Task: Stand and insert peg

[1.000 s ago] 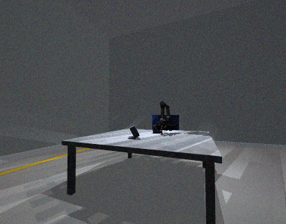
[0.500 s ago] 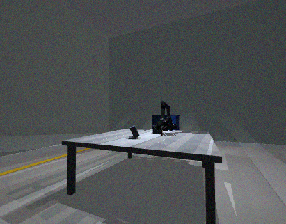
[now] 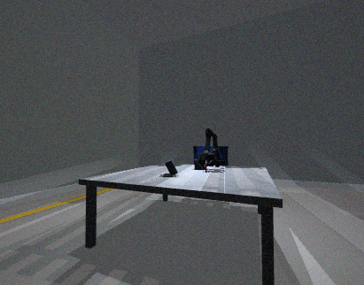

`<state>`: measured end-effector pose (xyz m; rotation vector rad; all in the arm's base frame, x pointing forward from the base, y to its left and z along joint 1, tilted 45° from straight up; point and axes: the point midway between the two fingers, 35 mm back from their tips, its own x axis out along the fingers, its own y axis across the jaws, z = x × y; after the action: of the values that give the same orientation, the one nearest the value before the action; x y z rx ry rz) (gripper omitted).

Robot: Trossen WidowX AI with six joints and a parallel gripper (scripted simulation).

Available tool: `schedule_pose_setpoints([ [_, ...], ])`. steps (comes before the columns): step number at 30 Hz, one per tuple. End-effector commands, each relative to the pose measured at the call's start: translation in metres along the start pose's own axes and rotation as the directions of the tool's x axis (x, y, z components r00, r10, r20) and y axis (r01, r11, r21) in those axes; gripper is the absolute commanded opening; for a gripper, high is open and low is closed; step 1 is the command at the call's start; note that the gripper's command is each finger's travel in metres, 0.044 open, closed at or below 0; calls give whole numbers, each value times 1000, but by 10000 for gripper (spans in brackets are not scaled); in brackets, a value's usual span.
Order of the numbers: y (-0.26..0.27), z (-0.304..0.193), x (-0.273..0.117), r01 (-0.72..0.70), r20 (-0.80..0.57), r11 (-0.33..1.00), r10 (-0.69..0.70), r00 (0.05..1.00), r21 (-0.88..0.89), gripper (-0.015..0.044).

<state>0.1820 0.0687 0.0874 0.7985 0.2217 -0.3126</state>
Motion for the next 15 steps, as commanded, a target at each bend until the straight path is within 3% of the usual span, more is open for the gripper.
schedule_pose_setpoints([
  [1, 0, -1, -1, 0, -1, 1000, 0, 1000, 0, 49],
  [15, -1, -3, -3, 0, 18, 1000, 0, 1000, 0, 49],
])
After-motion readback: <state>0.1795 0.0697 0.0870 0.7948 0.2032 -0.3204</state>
